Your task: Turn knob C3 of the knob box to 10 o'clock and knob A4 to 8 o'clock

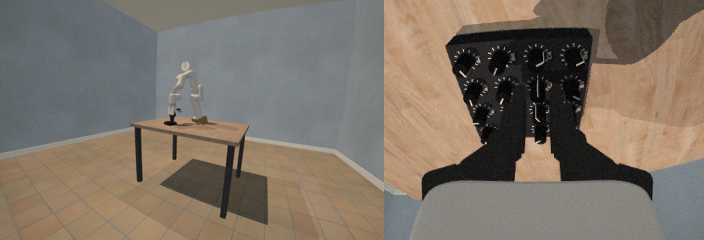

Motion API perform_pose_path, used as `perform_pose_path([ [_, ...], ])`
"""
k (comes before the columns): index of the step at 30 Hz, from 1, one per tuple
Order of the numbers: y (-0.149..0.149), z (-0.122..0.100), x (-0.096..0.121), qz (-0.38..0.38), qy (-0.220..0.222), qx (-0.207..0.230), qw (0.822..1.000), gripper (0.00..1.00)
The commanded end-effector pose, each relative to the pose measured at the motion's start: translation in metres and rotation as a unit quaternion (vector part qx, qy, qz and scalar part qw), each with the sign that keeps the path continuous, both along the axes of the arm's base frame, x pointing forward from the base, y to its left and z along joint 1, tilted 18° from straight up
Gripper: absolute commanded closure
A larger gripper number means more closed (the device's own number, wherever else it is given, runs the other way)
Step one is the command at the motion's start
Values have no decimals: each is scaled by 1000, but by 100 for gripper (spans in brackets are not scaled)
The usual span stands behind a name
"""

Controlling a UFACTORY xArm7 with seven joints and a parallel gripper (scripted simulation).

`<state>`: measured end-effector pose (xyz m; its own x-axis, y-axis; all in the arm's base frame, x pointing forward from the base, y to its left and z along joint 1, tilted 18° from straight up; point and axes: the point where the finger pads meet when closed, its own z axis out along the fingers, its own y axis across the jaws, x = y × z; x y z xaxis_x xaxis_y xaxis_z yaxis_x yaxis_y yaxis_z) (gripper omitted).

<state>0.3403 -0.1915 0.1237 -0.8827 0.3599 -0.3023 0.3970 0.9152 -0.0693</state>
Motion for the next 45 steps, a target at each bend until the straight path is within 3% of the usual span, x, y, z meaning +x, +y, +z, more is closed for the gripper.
perform_pose_path([
  [1, 0, 1, 1, 0, -1, -1, 1000, 81],
  [45, -2, -10, 4, 0, -1, -1, 1000, 81],
])
